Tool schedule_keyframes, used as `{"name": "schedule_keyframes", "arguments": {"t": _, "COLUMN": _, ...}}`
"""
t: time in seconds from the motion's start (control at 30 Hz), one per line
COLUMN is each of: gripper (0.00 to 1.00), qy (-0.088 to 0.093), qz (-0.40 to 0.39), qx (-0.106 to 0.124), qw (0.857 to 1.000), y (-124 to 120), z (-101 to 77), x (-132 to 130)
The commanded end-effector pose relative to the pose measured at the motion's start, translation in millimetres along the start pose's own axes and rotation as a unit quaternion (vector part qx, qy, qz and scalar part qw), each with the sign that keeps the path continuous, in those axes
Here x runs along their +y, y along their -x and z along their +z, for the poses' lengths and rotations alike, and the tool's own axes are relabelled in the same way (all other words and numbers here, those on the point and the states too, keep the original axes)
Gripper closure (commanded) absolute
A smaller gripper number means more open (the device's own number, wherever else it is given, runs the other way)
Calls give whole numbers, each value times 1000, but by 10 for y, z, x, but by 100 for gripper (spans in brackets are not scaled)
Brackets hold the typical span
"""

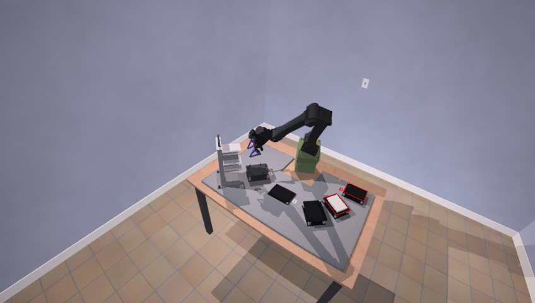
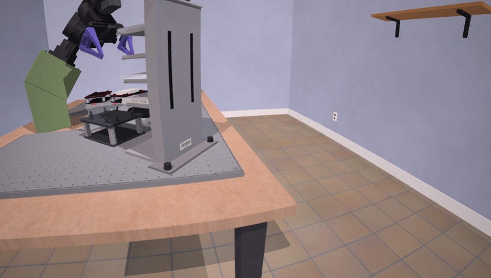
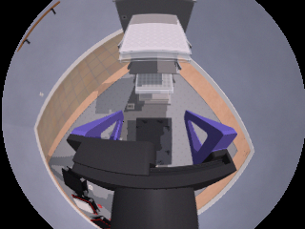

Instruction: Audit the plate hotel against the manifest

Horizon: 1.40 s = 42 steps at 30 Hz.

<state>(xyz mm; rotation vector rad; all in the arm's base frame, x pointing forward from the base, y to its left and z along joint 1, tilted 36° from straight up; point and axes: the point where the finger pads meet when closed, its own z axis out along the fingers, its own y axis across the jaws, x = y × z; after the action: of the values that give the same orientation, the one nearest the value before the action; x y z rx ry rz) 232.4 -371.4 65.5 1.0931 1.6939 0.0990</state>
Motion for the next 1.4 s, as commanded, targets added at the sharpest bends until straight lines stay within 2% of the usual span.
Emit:
{"name": "schedule_keyframes", "arguments": {"t": 0.0, "gripper": 0, "qy": 1, "qz": -10, "qx": -16, "qw": 1000, "y": 188, "z": 24, "x": -4}}
{"name": "schedule_keyframes", "arguments": {"t": 1.33, "gripper": 0, "qy": 0, "qz": -10, "qx": -18, "qw": 1000, "y": 241, "z": 50, "x": -38}}
{"name": "schedule_keyframes", "arguments": {"t": 1.37, "gripper": 0, "qy": -3, "qz": -10, "qx": -19, "qw": 1000, "y": 183, "z": -8, "x": -53}}
